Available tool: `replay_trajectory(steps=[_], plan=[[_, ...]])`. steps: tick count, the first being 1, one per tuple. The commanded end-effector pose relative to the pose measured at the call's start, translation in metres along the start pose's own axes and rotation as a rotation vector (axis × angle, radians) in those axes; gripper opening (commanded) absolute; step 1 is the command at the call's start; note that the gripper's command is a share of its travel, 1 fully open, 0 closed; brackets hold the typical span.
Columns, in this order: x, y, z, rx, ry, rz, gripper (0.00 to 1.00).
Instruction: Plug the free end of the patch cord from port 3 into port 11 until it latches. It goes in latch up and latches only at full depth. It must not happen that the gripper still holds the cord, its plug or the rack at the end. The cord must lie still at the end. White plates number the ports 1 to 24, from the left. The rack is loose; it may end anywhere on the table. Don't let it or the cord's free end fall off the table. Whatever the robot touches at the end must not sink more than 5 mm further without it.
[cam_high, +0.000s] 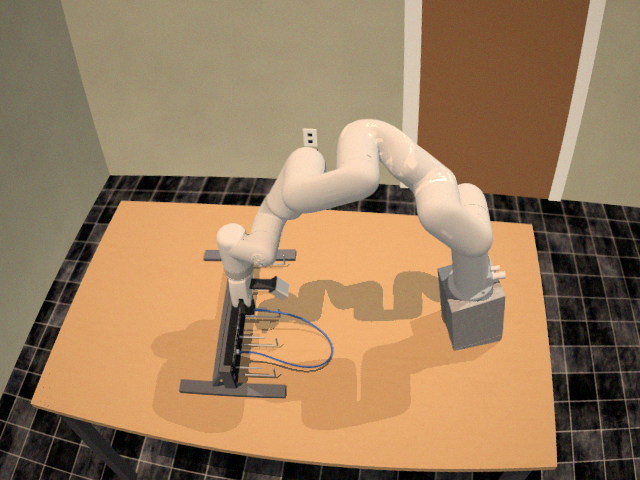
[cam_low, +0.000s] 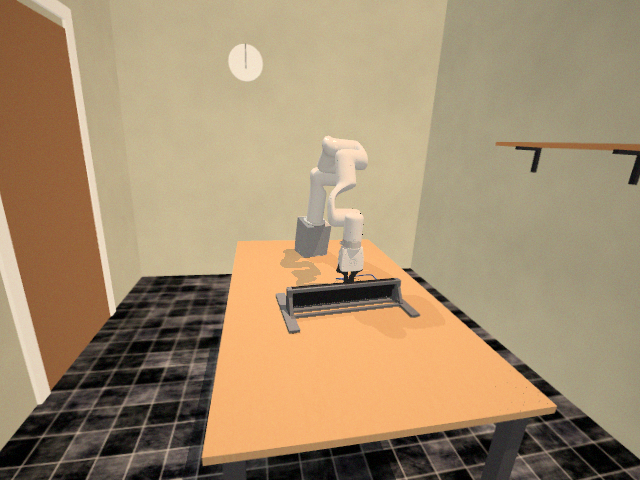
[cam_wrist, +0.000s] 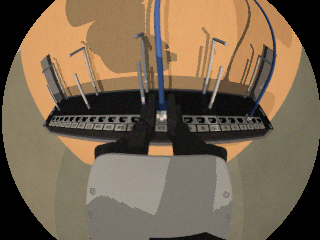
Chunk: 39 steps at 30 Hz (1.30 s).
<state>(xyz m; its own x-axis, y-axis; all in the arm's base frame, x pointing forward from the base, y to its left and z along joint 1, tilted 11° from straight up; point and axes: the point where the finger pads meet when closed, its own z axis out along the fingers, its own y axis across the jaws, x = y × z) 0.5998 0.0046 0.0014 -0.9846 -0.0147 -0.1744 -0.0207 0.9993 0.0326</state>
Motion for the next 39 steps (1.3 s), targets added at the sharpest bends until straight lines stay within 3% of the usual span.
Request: replay_trajectory(steps=[1, 39], plan=[[-0.0021, 0.0, -0.0018, 0.0, -0.004, 0.0, 0.0], [-0.0042, 0.0, -0.002, 0.0, -0.005, 0.0, 0.0]])
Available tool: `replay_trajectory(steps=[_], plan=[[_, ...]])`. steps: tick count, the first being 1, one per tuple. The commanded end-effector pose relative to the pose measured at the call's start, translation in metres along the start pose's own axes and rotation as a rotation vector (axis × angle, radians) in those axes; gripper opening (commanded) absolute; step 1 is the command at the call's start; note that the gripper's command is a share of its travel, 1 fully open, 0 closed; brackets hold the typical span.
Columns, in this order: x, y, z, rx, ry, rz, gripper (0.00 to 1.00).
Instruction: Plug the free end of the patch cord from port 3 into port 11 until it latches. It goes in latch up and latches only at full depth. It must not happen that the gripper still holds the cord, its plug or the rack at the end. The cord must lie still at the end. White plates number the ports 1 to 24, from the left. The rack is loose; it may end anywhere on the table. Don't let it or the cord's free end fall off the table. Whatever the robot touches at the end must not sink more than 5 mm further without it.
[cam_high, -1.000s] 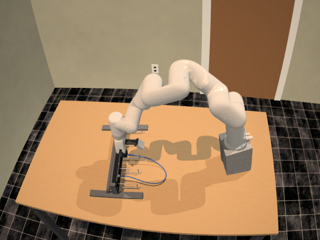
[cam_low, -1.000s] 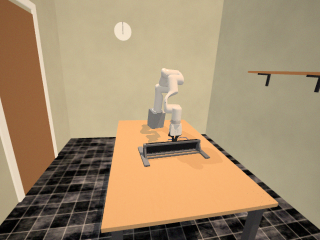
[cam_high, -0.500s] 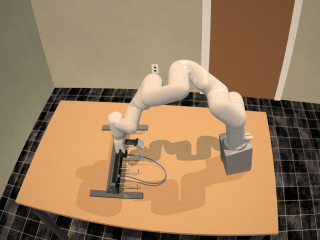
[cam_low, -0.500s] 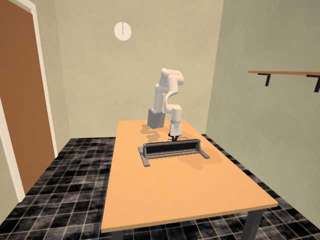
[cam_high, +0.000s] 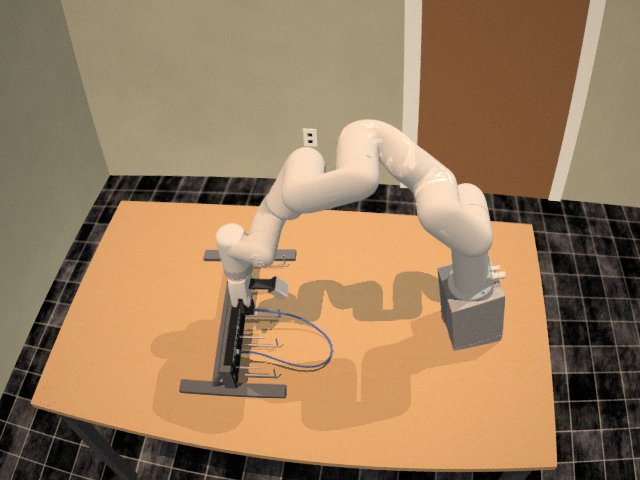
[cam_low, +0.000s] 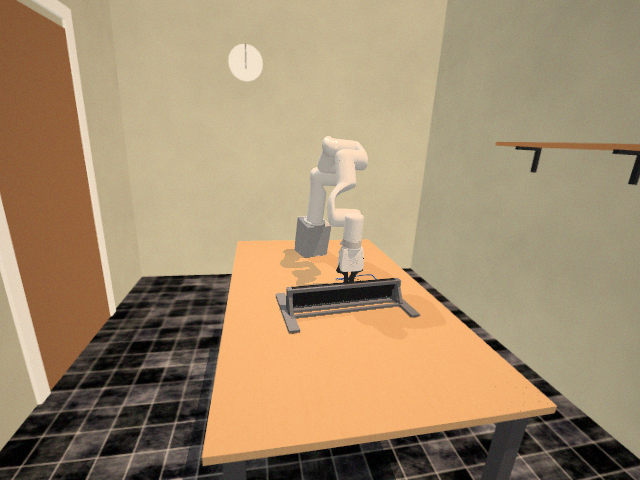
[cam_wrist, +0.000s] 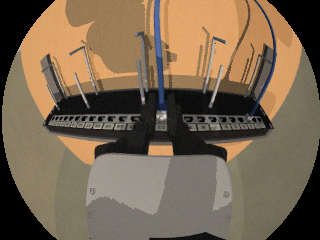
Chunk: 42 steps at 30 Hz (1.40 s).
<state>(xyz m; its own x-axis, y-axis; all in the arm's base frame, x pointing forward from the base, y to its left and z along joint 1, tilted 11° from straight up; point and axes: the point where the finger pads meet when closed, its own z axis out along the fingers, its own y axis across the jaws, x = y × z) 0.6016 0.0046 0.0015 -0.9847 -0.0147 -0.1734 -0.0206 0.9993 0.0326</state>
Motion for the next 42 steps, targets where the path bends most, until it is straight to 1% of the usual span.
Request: replay_trajectory(steps=[1, 31, 42], plan=[[-0.0024, 0.0, -0.0022, 0.0, -0.006, 0.0, 0.0], [-0.005, 0.0, -0.0027, 0.0, -0.005, 0.0, 0.0], [-0.007, 0.0, -0.003, 0.0, 0.008, 0.0, 0.0]])
